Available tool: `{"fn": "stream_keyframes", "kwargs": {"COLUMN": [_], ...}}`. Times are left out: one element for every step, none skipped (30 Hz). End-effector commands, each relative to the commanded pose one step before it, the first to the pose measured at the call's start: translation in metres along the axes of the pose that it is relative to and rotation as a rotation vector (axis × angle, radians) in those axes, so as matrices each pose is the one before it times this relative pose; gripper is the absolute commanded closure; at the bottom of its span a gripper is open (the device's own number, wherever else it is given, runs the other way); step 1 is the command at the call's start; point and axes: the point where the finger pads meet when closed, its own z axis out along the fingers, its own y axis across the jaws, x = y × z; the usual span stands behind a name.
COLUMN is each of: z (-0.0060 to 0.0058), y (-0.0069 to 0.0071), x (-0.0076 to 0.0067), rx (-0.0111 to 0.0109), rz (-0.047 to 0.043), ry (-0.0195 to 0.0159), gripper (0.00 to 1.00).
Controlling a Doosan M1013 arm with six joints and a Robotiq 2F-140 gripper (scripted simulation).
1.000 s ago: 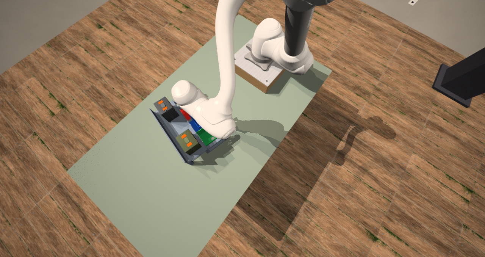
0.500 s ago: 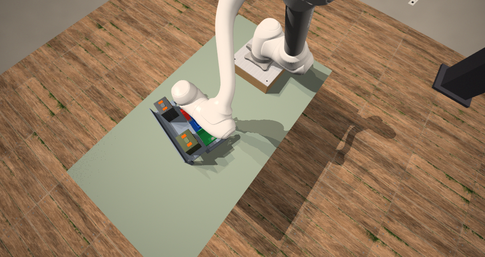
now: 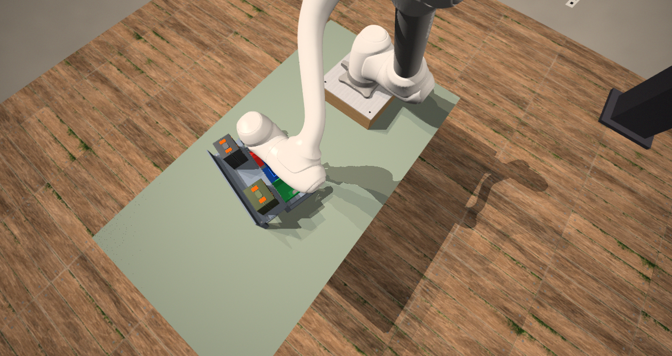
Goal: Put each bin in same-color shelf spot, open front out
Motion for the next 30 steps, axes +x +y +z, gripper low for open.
{"fn": "stream_keyframes", "kwargs": {"z": [-0.00218,-0.00004,0.00000,0.00000,-0.00004,-0.00004,-0.00004,-0.00004,-0.00004,-0.00003,-0.00003,-0.00003,-0.00002,-0.00002,-0.00001,-0.00001,0.00000,0.00000,0.00000,0.00000,0.00000,0.00000,0.00000,0.00000,0.00000,0.00000,0.00000,0.00000,0.00000,0.00000], "y": [0.00051,0.00000,0.00000,0.00000,0.00000,0.00000,0.00000,0.00000,0.00000,0.00000,0.00000,0.00000,0.00000,0.00000,0.00000,0.00000,0.00000,0.00000,0.00000,0.00000,0.00000,0.00000,0.00000,0.00000,0.00000,0.00000,0.00000,0.00000,0.00000,0.00000], "x": [0.00421,0.00004,0.00000,0.00000,0.00004,0.00004,0.00004,0.00004,0.00003,0.00003,0.00003,0.00002,0.00002,0.00001,0.00001,0.00001,0.00000,0.00000,0.00000,0.00000,0.00000,0.00000,0.00000,0.00000,0.00000,0.00000,0.00000,0.00000,0.00000,0.00000], "rx": [-0.00003,0.00004,0.00000,0.00000,0.00004,0.00004,0.00004,0.00004,0.00004,0.00004,0.00003,0.00003,0.00002,0.00002,0.00001,0.00001,0.00000,0.00000,0.00000,0.00000,0.00000,0.00000,0.00000,0.00000,0.00000,0.00000,0.00000,0.00000,0.00000,0.00000], "rz": [0.00201,0.00000,0.00000,0.00000,0.00000,0.00000,0.00000,0.00000,0.00000,0.00000,0.00000,0.00000,0.00000,0.00000,0.00000,0.00000,0.00000,0.00000,0.00000,0.00000,0.00000,0.00000,0.00000,0.00000,0.00000,0.00000,0.00000,0.00000,0.00000,0.00000], "ry": [-0.00410,-0.00189,0.00000,0.00000,-0.00189,-0.00185,-0.00179,-0.00169,-0.00157,-0.00142,-0.00125,-0.00106,-0.00087,-0.00068,-0.00049,-0.00032,-0.00018,-0.00007,-0.00001,0.00000,0.00000,0.00000,0.00000,0.00000,0.00000,0.00000,0.00000,0.00000,0.00000,0.00000], "gripper": [0.90,0.90,0.90,0.90,0.90,0.90,0.90,0.90,0.90,0.90,0.90,0.90,0.90,0.90,0.90,0.90,0.90,0.90,0.90,0.90,0.90,0.90,0.90,0.90,0.90,0.90,0.90,0.90,0.90,0.90]}}
